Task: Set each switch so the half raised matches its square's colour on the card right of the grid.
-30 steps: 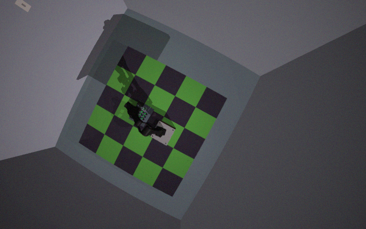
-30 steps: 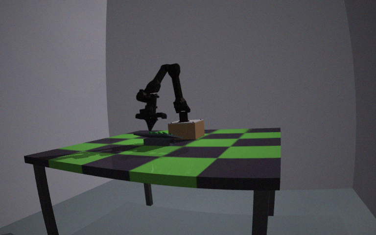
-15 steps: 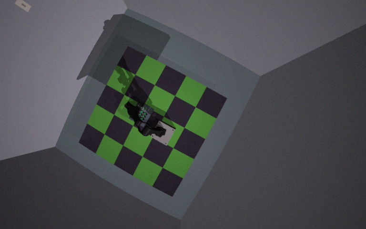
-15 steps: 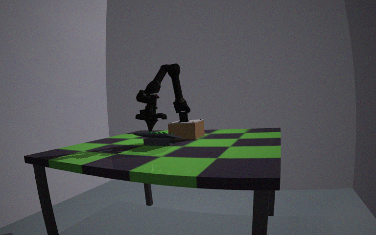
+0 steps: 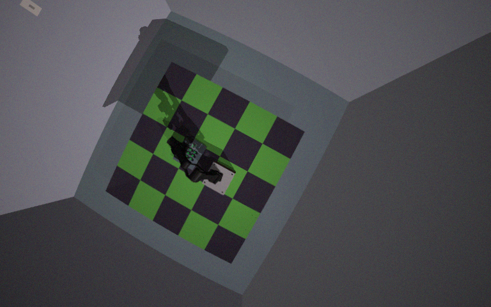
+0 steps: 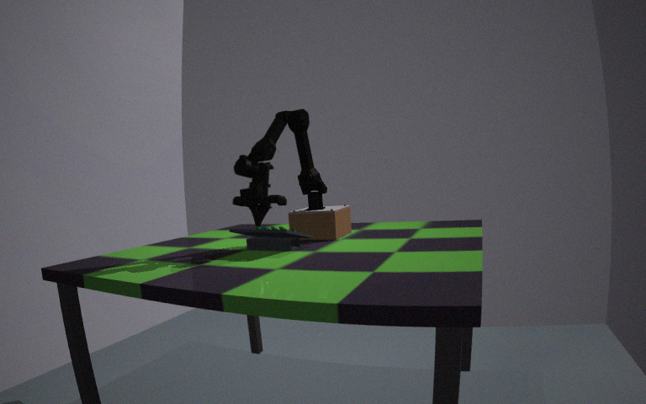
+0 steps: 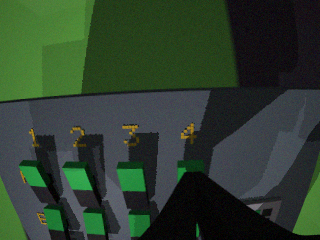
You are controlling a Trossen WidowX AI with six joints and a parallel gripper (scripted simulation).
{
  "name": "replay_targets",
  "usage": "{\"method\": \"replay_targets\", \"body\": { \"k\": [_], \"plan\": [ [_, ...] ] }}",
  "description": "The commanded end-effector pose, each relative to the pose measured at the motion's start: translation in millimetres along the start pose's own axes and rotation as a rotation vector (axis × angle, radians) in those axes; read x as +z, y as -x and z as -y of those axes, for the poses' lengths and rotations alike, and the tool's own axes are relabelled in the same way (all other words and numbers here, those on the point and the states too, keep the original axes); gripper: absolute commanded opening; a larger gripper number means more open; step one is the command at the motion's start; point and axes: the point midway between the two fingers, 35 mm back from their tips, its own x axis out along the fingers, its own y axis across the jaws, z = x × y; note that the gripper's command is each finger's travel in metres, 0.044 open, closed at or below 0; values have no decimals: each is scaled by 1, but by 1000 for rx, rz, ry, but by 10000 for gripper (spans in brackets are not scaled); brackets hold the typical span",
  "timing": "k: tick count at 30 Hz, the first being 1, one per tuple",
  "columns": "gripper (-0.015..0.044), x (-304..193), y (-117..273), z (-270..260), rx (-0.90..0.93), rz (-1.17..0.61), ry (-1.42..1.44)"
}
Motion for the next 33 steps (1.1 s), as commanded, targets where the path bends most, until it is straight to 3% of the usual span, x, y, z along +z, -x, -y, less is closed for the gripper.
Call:
{"method": "replay_targets", "body": {
  "k": [1, 33],
  "plan": [
    [0, 0, -1, 0, 2, 1, 2],
    [0, 0, -5, 0, 2, 1, 2]
  ]
}}
